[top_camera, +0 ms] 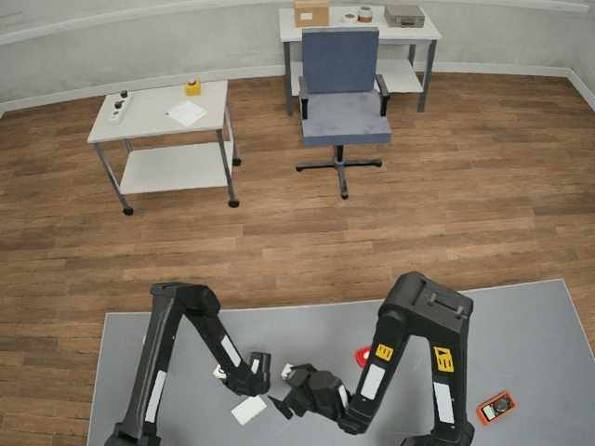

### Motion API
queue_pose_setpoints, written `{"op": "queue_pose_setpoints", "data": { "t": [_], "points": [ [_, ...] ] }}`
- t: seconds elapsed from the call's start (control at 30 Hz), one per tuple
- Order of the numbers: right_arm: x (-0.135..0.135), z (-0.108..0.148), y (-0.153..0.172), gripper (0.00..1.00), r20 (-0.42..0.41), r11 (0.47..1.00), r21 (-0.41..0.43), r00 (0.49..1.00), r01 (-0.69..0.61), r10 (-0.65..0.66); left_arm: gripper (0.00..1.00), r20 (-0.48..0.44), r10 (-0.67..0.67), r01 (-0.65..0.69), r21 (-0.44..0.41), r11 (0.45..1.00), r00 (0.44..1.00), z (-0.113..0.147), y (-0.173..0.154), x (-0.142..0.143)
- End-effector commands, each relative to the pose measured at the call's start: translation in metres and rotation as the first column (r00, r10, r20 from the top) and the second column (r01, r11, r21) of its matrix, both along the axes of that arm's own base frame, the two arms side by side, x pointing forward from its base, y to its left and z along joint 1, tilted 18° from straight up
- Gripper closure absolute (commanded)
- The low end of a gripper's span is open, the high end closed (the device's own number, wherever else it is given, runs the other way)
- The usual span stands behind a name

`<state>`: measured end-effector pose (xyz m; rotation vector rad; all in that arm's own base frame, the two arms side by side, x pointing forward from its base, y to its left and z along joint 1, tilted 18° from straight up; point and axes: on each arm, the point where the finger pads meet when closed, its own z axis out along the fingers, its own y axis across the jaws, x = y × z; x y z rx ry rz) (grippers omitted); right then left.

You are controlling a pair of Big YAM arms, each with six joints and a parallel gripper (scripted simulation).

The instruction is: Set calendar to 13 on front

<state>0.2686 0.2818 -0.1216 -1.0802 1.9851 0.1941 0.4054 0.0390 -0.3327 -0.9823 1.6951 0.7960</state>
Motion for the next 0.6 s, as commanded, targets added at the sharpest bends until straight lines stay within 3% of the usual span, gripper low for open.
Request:
{"op": "queue_pose_setpoints", "data": {
  "t": [0.0,0.13,0.53,0.57],
  "points": [
    [-0.022,0.014,-0.010,0.00,0.003,1.000,0.017,1.000,-0.014,0.014,0.60,-0.005,0.004,-0.004,0.003,1.000,1.000,0.002,0.002,-0.005],
    [-0.037,0.015,-0.026,0.00,-0.009,1.000,0.000,1.000,-0.017,0.017,0.60,-0.005,0.004,-0.004,0.003,1.000,1.000,0.002,0.002,-0.005],
    [-0.040,0.015,-0.028,0.00,-0.009,1.000,-0.009,1.000,-0.024,0.024,0.60,-0.005,0.004,-0.004,0.003,1.000,1.000,0.002,0.002,-0.005],
    [-0.040,0.015,-0.028,0.00,-0.009,1.000,-0.009,1.000,-0.024,0.024,0.49,-0.005,0.004,-0.004,0.003,1.000,1.000,0.002,0.002,-0.005]
  ]
}}
